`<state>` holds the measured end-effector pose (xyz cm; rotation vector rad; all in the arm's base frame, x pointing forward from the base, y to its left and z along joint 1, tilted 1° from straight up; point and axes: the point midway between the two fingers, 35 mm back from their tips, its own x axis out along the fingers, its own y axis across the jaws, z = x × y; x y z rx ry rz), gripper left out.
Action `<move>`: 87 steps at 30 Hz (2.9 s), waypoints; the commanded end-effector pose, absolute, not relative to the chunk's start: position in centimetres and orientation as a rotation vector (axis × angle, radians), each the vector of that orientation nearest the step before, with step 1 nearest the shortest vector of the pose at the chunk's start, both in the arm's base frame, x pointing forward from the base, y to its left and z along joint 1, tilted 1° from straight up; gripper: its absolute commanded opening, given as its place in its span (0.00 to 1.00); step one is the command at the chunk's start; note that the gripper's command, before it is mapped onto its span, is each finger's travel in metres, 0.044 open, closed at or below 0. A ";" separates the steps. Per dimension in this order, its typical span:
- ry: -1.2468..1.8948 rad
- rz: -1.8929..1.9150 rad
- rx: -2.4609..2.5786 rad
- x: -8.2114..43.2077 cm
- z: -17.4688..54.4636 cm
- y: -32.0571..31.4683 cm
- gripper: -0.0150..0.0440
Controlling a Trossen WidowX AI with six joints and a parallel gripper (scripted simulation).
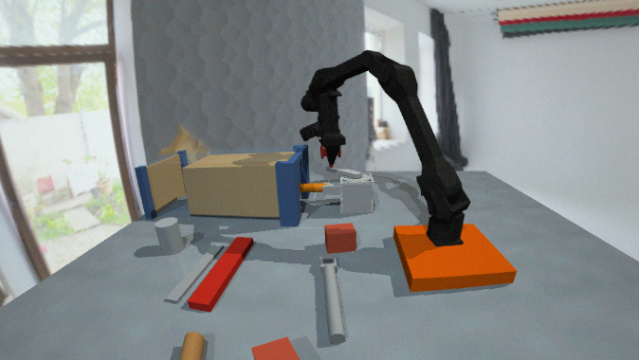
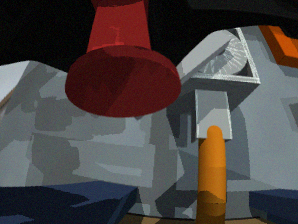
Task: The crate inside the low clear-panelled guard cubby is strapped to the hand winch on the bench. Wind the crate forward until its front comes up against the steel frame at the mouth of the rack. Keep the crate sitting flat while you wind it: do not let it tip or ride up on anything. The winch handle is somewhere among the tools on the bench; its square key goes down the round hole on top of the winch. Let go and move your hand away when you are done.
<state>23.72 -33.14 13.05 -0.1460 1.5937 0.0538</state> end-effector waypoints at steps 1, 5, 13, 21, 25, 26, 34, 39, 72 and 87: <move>1.565 0.093 -0.144 25.2 13.2 -31.3 0.25; 1.565 0.093 -0.144 25.5 13.2 -30.8 0.25; 1.564 0.093 -0.143 25.8 13.1 -30.1 0.25; 1.564 0.094 -0.143 26.0 13.1 -29.7 0.25; 1.564 0.094 -0.143 26.1 13.1 -29.5 0.25; 1.564 0.094 -0.143 26.1 13.1 -29.5 0.25; 1.564 0.094 -0.143 26.2 13.1 -29.0 0.25; 1.564 0.094 -0.143 26.2 13.1 -29.0 0.25; 1.563 0.095 -0.141 26.7 13.0 -26.6 0.25; 1.563 0.097 -0.140 26.6 12.9 -24.5 0.25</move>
